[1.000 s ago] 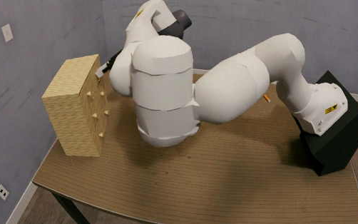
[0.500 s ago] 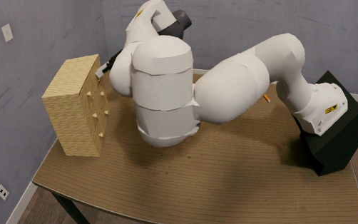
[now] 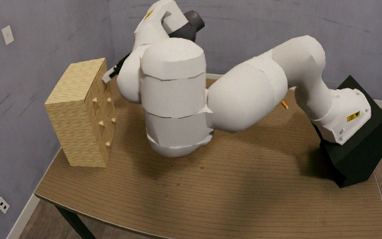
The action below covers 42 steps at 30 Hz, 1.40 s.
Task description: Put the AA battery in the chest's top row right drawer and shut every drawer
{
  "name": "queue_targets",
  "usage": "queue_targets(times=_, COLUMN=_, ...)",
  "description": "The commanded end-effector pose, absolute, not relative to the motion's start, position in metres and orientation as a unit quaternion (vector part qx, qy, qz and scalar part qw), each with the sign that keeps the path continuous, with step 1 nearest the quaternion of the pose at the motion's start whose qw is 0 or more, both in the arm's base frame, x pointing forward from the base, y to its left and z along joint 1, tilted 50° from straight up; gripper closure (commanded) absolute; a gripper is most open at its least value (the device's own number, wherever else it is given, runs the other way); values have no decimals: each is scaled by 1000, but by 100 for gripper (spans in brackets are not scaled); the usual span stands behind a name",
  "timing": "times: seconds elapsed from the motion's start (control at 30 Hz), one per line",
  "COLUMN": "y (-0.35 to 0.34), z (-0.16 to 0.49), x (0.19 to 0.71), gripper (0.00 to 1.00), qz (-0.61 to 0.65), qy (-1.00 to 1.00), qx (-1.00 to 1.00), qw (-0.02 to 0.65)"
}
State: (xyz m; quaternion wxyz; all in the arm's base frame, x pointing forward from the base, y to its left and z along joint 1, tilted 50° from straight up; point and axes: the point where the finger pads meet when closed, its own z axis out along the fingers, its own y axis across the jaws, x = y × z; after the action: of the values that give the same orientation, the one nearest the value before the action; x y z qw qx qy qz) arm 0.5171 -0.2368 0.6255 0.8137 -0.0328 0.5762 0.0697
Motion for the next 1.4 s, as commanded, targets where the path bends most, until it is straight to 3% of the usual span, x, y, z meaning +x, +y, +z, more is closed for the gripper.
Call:
queue_targets(times=0.0, y=-237, z=624, x=515, gripper=83, qz=71, qy=575, qx=-31, qw=814)
queue_targets(times=1.37, y=-241, z=589, x=486, gripper=83, qz=71, qy=575, qx=-31, qw=814)
